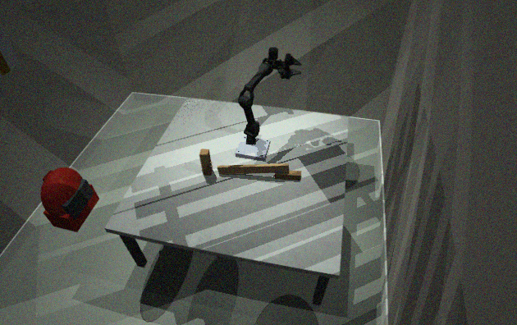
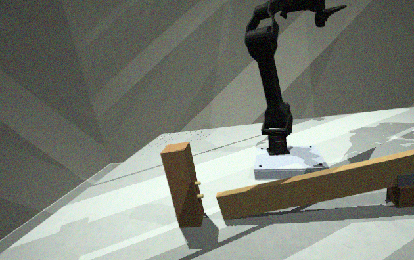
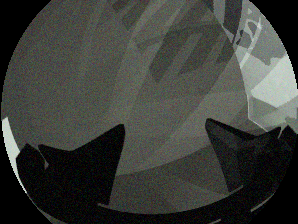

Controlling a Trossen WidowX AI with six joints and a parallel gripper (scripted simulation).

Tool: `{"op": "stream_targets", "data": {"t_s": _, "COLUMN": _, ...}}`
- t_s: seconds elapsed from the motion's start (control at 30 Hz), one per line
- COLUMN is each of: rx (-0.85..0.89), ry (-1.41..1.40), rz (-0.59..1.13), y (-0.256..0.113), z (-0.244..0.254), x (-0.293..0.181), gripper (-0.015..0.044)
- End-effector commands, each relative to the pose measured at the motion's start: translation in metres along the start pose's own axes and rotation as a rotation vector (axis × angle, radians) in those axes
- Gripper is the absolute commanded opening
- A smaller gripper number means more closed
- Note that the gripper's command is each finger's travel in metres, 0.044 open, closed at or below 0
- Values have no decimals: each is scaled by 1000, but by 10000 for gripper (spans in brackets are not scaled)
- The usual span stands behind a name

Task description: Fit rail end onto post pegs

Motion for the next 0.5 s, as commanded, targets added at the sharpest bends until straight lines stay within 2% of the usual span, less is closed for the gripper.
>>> {"op": "stream_targets", "data": {"t_s": 0.0, "rx": -1, "ry": -7, "rz": -1, "y": 1, "z": 0, "x": 0, "gripper": 426}}
{"op": "stream_targets", "data": {"t_s": 0.13, "rx": -9, "ry": -130, "rz": -20, "y": 16, "z": -6, "x": 4, "gripper": 440}}
{"op": "stream_targets", "data": {"t_s": 0.23, "rx": -20, "ry": -324, "rz": -87, "y": 40, "z": -13, "x": 16, "gripper": 440}}
{"op": "stream_targets", "data": {"t_s": 0.47, "rx": -162, "ry": -834, "rz": -221, "y": 105, "z": -33, "x": 73, "gripper": 440}}
Point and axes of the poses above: the point midway between the two fingers, 35 mm back from their tips, its own y axis out along the fingers, its own z axis across the jaws, x = y × z, the point moved 6 cm from there along -y, back along the fingers, and after that the axes turned 4 degrees about -y, right-handed, at the moved point
